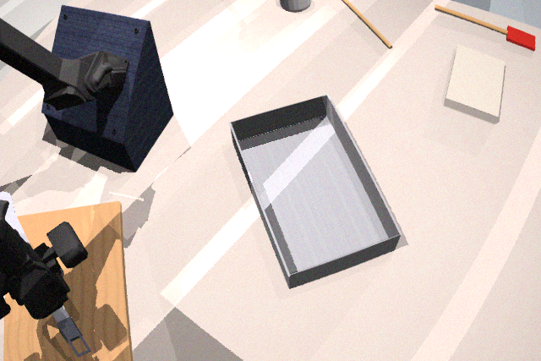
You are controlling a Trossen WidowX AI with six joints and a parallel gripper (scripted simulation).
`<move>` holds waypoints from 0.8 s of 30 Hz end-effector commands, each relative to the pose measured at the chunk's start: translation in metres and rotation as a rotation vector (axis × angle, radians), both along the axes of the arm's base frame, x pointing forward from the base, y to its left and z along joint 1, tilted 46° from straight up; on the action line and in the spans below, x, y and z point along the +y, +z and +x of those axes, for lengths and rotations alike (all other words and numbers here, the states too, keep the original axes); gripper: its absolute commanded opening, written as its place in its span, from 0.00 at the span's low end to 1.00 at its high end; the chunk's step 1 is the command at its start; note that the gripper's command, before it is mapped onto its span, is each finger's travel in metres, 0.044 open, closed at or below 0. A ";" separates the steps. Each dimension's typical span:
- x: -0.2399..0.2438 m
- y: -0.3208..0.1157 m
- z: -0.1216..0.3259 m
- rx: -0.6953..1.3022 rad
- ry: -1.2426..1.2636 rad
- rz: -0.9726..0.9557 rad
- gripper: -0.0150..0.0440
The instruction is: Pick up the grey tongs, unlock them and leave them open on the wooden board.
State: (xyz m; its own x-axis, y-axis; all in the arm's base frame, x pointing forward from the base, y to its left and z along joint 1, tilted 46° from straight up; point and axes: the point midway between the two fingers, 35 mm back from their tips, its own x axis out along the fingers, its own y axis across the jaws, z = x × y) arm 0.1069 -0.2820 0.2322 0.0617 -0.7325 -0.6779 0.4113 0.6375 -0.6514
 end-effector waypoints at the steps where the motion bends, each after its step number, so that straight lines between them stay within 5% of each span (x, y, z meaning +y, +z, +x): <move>1: -0.005 -0.005 0.000 0.001 0.005 -0.002 0.00; 24: -0.028 -0.031 -0.003 0.003 0.005 -0.005 0.00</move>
State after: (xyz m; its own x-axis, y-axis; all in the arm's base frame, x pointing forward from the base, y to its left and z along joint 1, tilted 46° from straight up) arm 0.1043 -0.3080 0.2036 0.0605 -0.7336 -0.6768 0.4099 0.6365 -0.6533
